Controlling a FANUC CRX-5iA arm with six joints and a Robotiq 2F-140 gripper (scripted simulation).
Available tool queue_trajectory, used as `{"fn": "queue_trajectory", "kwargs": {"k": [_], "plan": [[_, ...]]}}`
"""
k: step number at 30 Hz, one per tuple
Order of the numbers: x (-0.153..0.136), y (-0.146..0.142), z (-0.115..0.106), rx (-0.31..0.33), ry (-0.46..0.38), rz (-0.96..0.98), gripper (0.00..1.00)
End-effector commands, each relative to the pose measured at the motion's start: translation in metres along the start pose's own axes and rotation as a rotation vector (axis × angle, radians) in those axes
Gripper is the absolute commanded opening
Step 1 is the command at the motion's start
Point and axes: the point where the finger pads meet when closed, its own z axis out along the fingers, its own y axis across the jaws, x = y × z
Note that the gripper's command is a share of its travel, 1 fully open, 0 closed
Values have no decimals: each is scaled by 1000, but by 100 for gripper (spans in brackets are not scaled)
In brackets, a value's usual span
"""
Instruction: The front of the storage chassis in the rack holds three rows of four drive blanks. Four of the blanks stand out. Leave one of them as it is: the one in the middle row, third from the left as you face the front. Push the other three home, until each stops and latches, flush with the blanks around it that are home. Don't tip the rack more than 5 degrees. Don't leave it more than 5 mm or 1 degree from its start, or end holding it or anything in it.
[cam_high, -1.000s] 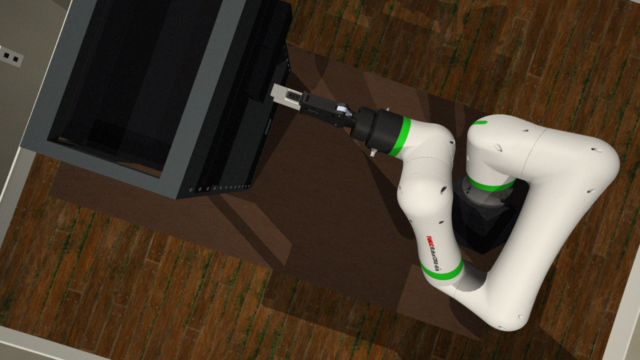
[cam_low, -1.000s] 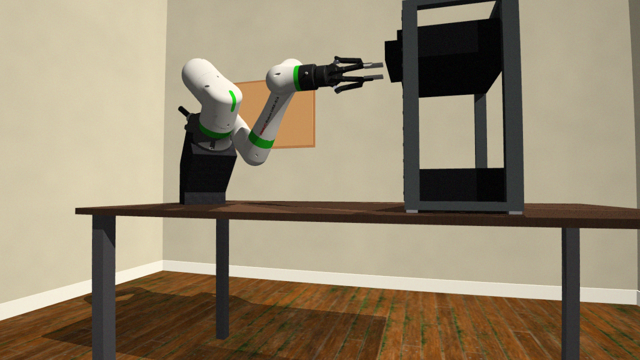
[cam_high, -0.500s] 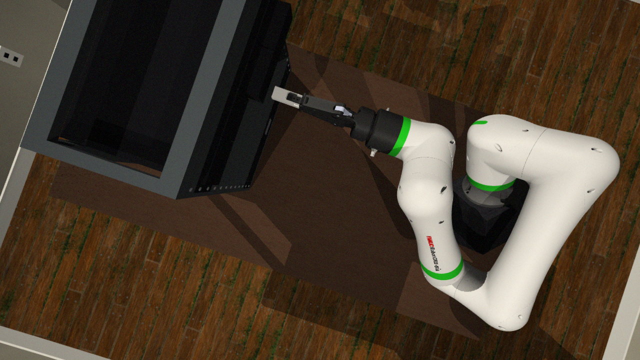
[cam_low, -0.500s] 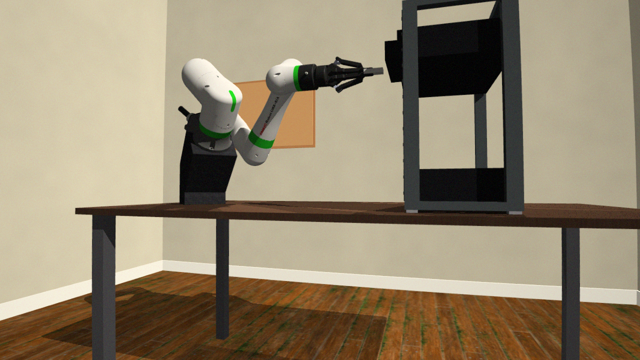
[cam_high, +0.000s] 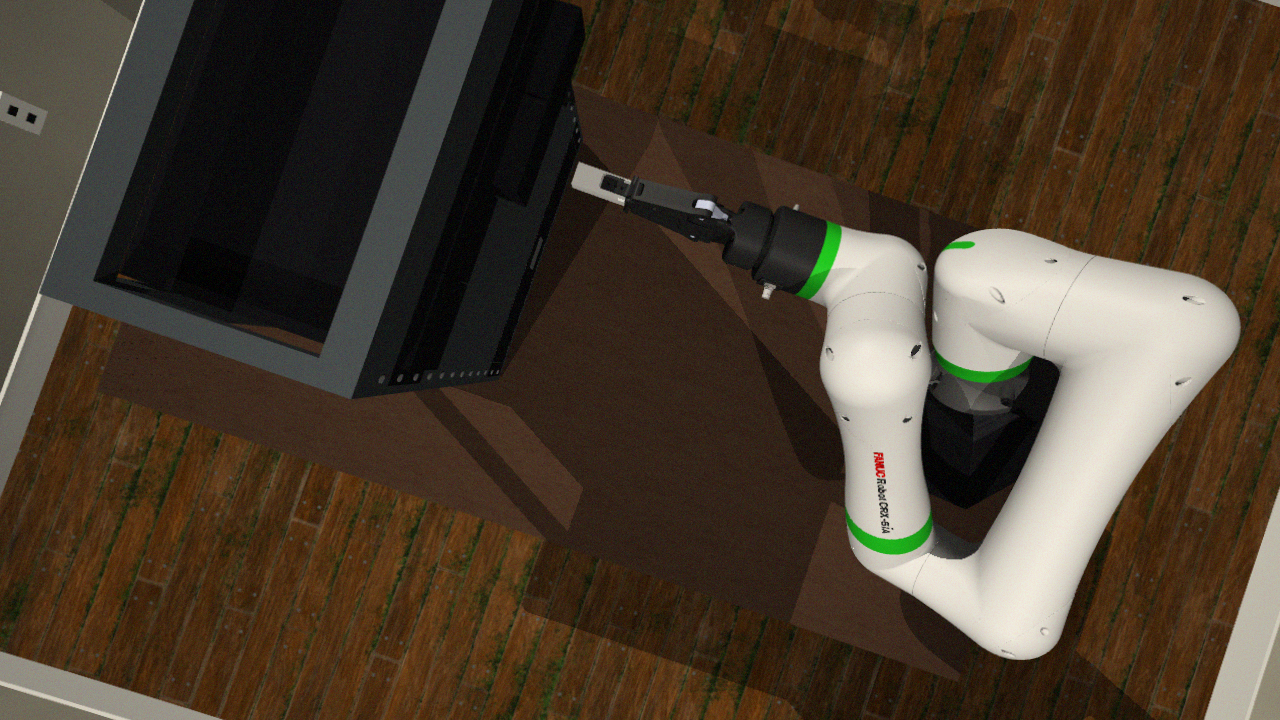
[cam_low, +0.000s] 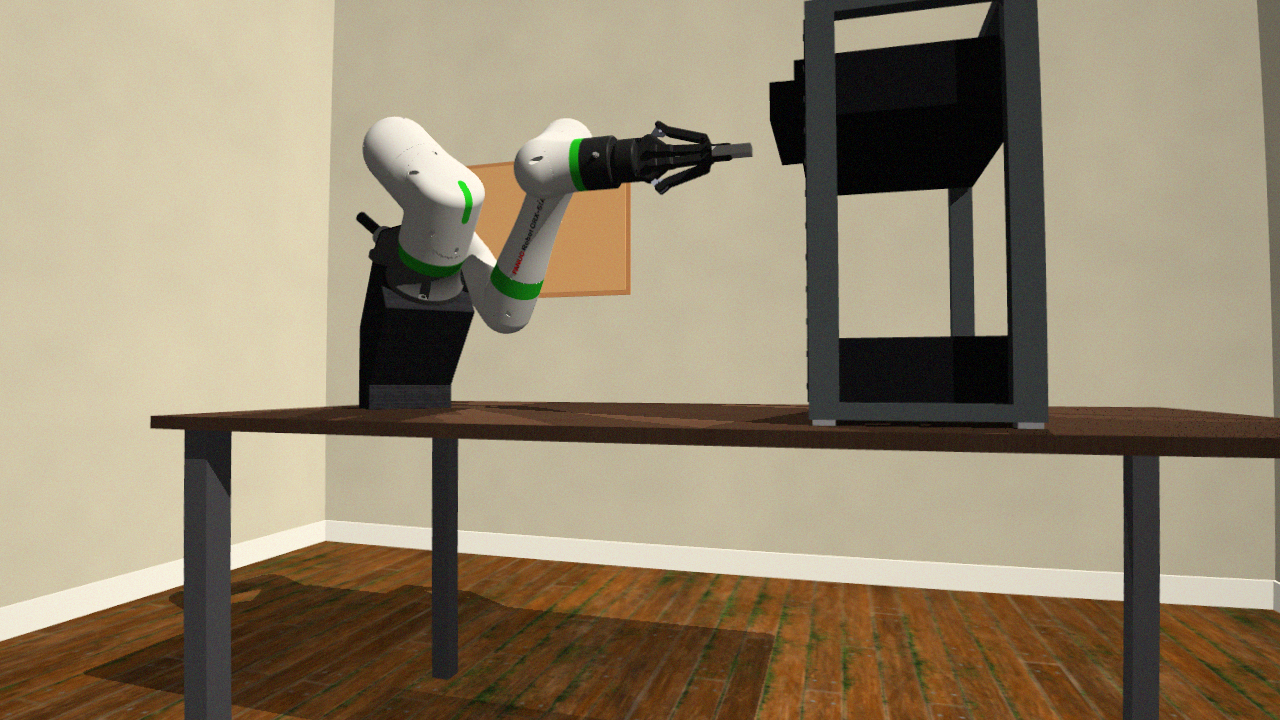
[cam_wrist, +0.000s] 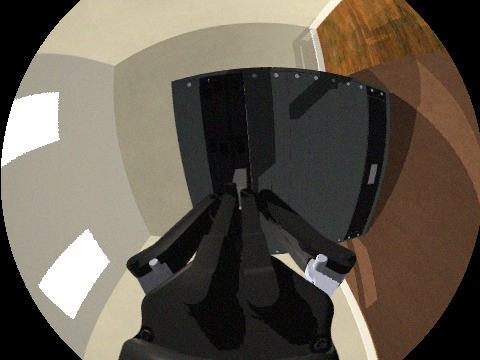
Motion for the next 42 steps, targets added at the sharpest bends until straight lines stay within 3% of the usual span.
{"fn": "queue_trajectory", "kwargs": {"k": [1,10,42], "plan": [[1,1,0,1,-1,0,0],[1,1,38,1,-1,0,0],[1,1,38,1,-1,0,0]]}}
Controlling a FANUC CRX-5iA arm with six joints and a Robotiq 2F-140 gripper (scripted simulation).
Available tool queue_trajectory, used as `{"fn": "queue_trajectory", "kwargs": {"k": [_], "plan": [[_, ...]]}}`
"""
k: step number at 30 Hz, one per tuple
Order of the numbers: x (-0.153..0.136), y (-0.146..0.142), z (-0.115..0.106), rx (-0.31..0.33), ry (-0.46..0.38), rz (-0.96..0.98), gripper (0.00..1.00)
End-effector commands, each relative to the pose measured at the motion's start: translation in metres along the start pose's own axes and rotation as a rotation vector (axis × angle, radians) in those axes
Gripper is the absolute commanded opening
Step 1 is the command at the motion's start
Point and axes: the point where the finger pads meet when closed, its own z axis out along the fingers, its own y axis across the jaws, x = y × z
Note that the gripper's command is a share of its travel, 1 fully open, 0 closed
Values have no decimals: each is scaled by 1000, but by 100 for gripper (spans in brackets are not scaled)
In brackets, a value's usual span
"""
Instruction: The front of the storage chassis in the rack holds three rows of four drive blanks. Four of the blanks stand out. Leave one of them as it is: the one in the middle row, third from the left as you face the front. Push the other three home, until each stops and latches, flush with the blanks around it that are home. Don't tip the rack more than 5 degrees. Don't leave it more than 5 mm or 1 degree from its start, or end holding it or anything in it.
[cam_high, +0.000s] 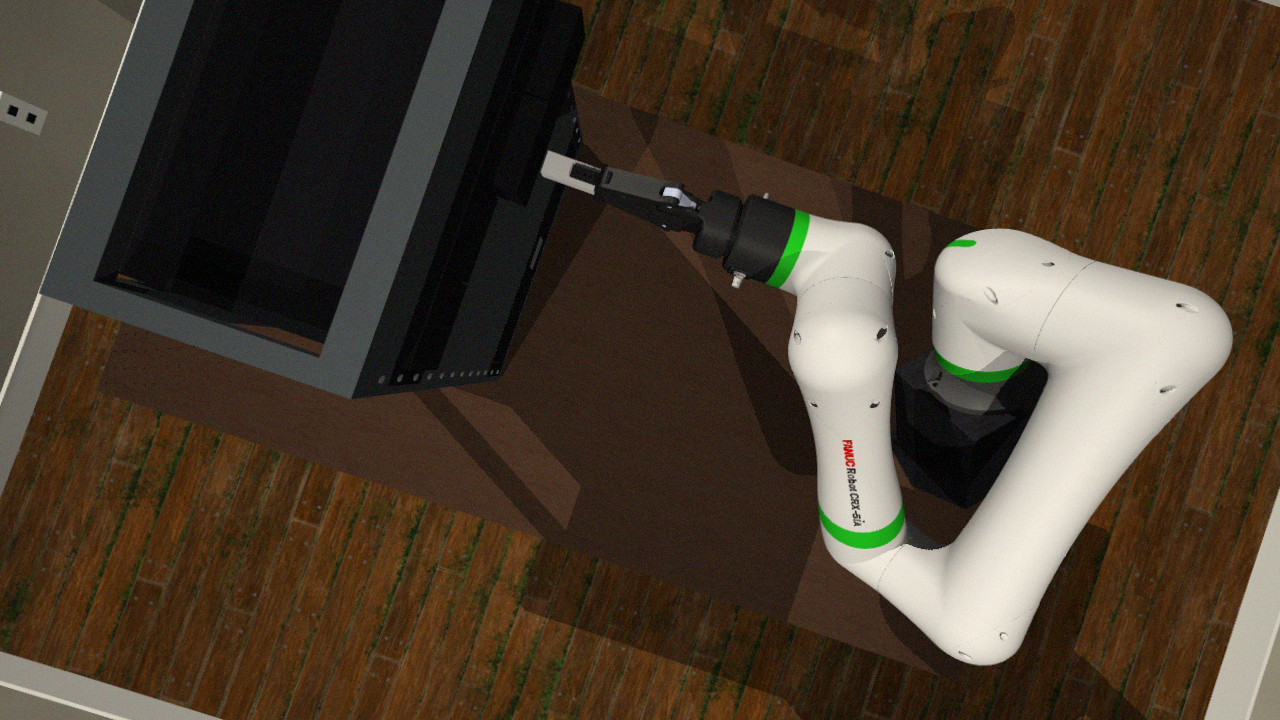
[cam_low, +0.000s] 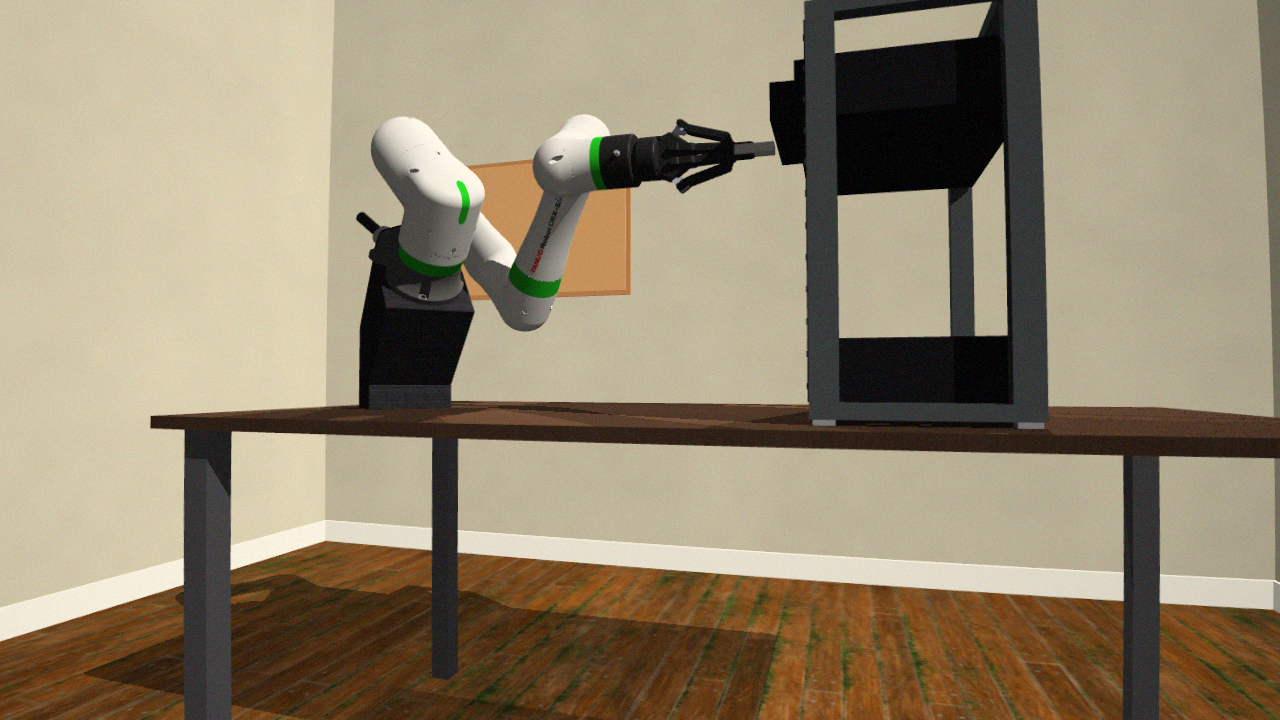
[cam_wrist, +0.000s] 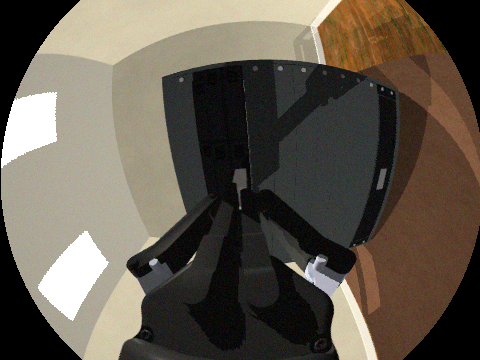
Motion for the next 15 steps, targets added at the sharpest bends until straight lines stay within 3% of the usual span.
{"fn": "queue_trajectory", "kwargs": {"k": [1,15], "plan": [[0,0,0,0,0,0,0],[0,0,10,0,0,0,0]]}}
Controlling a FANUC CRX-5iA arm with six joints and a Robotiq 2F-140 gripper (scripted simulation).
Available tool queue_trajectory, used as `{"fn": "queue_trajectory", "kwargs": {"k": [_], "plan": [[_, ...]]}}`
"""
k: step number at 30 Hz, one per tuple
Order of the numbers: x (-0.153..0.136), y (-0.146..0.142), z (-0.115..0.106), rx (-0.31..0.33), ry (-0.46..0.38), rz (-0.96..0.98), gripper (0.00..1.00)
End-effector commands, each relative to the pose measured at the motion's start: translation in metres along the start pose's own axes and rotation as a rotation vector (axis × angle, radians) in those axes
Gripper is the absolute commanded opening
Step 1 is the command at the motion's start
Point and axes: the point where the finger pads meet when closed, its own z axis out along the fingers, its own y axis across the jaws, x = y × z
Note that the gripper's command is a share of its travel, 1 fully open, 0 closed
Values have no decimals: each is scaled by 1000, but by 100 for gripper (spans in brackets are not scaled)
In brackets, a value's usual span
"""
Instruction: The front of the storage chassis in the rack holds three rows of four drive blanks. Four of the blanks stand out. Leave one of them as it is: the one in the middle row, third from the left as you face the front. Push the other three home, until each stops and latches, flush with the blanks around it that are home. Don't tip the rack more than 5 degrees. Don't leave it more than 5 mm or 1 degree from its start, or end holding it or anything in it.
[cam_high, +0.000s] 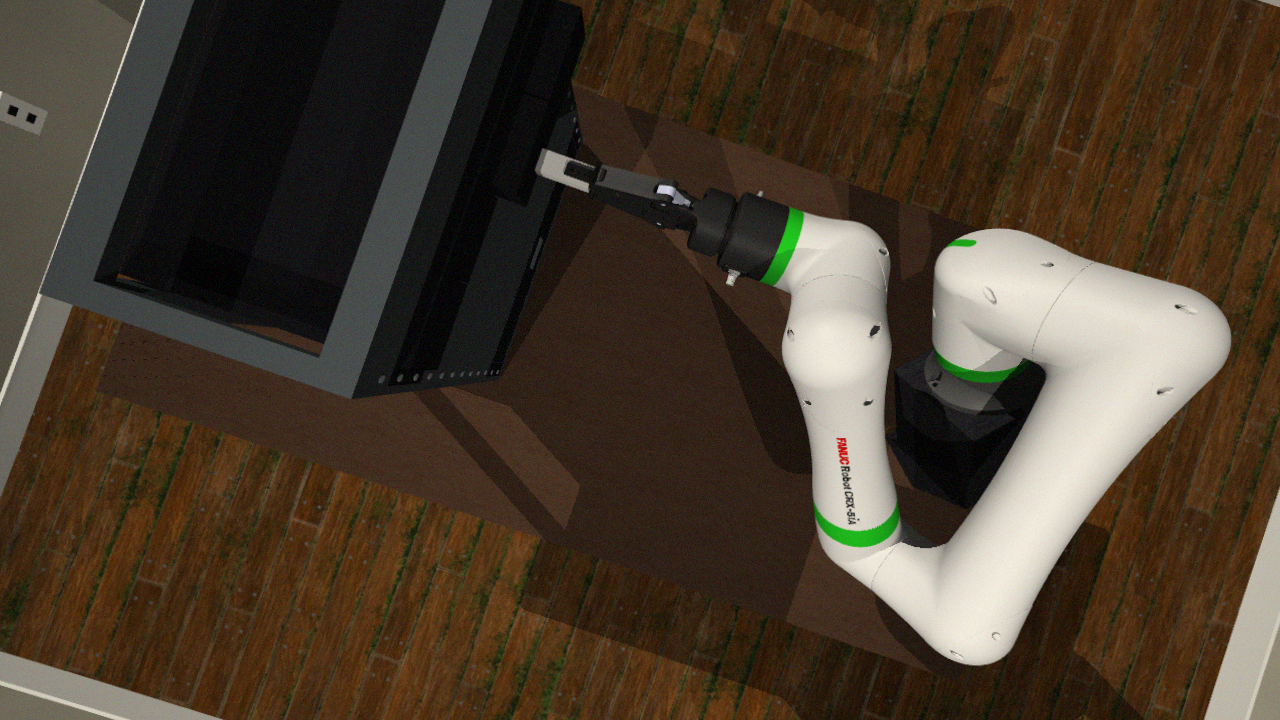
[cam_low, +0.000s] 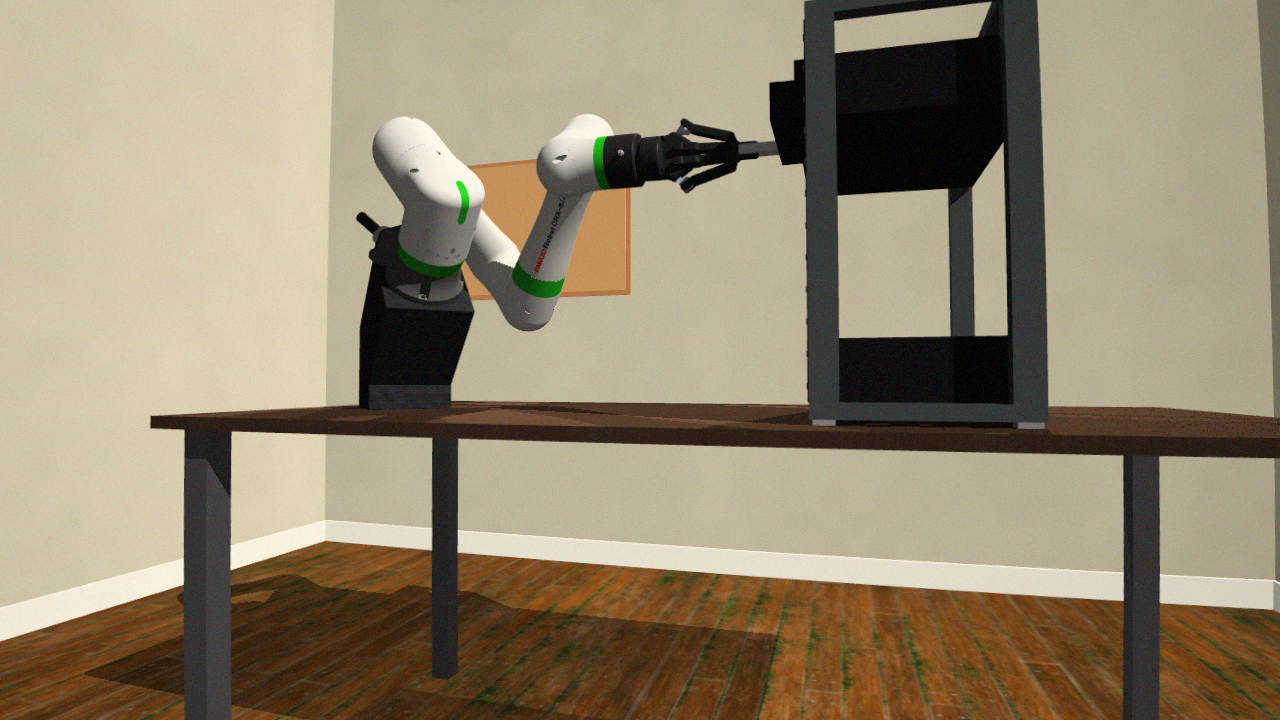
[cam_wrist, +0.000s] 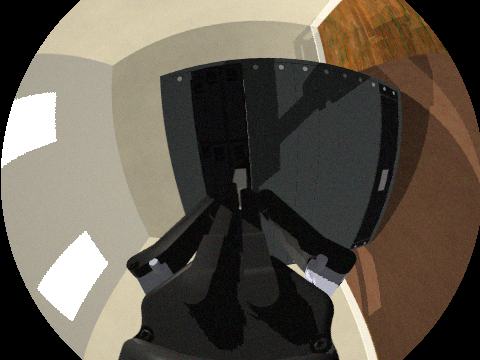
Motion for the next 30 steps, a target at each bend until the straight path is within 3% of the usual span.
{"fn": "queue_trajectory", "kwargs": {"k": [1,30], "plan": [[0,0,3,0,0,0,0],[0,0,13,0,0,0,0]]}}
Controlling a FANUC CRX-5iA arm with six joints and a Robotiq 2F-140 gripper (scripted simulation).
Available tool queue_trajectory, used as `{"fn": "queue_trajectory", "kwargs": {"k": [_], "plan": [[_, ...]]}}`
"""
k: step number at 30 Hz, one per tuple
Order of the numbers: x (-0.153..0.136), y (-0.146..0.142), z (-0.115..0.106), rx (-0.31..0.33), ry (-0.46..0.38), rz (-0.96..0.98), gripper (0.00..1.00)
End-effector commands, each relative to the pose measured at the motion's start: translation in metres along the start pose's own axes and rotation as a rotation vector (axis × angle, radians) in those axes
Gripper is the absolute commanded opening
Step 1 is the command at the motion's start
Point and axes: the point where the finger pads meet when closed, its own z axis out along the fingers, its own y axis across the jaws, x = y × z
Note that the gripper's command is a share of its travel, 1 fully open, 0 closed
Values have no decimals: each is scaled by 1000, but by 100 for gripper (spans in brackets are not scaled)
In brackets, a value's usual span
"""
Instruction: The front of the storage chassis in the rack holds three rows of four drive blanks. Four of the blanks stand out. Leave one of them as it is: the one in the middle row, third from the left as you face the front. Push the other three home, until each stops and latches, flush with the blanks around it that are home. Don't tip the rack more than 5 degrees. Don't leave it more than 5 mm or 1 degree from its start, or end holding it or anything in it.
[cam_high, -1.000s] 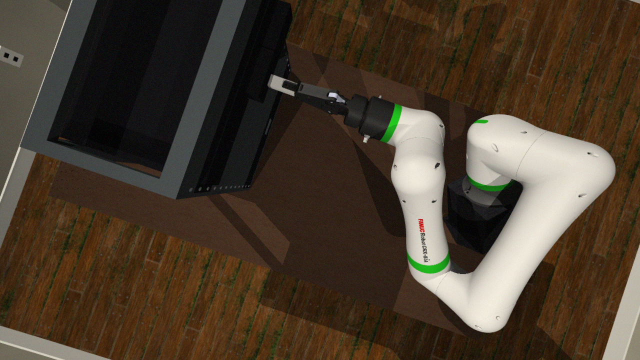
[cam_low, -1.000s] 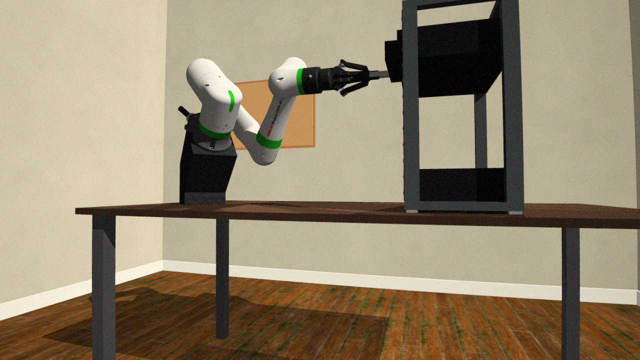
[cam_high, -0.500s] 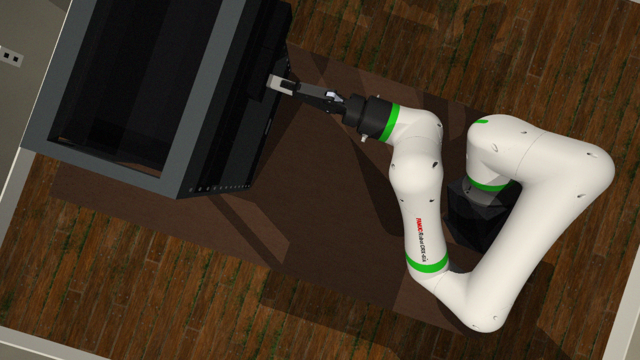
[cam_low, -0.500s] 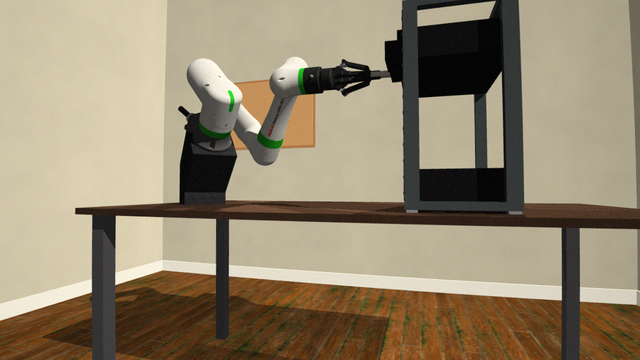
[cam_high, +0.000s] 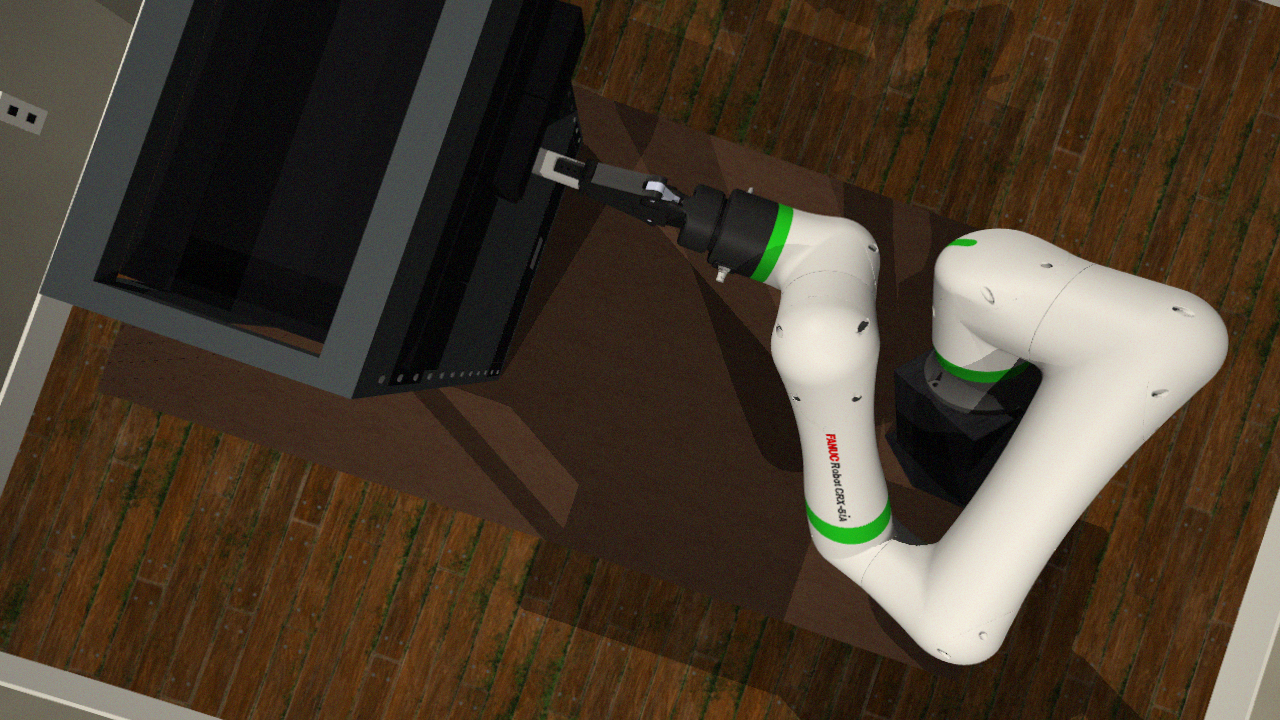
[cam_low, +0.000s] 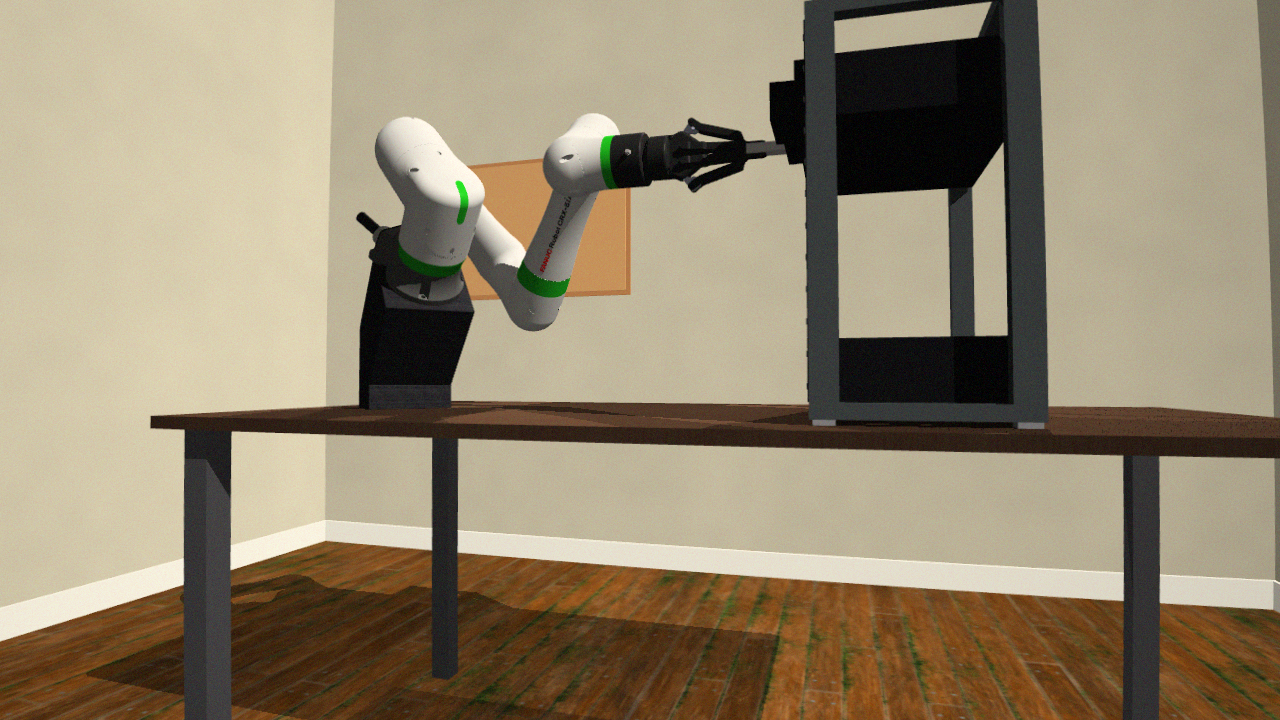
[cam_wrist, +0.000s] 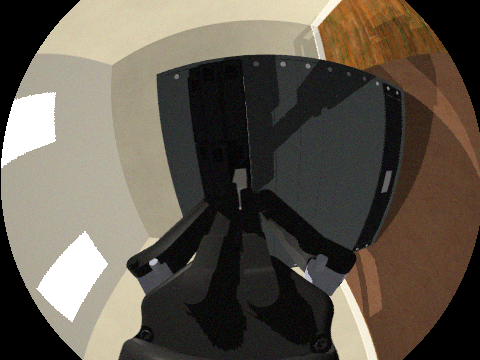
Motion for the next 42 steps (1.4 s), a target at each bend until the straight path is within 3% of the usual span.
{"fn": "queue_trajectory", "kwargs": {"k": [1,42], "plan": [[0,0,1,0,0,0,0],[0,0,16,0,0,0,0]]}}
